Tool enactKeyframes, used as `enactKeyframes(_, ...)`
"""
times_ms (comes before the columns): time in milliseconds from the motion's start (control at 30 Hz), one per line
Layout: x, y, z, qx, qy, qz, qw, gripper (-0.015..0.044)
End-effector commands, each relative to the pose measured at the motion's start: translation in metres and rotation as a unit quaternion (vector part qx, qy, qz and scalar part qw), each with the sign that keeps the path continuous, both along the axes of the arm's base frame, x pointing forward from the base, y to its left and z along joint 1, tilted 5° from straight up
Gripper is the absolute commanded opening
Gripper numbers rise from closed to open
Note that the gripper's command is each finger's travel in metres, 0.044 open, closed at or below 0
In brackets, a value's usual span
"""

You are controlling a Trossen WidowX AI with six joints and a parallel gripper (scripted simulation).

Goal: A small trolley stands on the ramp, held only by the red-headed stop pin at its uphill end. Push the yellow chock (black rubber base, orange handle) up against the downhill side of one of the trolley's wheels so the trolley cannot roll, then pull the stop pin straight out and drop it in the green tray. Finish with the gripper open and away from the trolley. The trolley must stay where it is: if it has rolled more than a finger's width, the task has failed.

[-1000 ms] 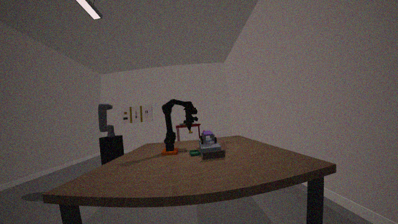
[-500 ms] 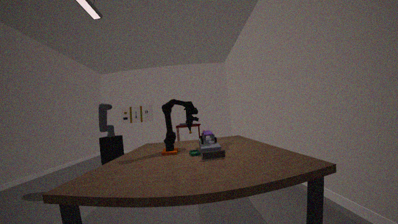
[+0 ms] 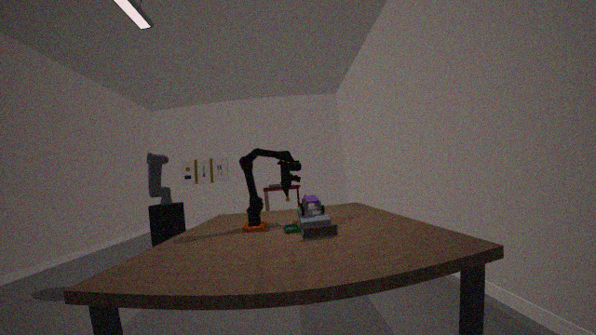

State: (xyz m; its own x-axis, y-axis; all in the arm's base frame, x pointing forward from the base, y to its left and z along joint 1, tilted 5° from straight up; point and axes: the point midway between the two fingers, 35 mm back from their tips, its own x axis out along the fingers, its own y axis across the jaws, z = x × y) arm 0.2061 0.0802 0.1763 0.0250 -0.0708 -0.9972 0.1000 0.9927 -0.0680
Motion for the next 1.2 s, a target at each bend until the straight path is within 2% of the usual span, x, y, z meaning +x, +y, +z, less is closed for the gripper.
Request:
enactKeyframes(0,0.001,-0.013,0.001,-0.002,-0.004,0.002,1.000,0.0000)
enactKeyframes(1167,0.014,-0.135,0.003,-0.008,-0.006,0.002,1.000,0.0000)
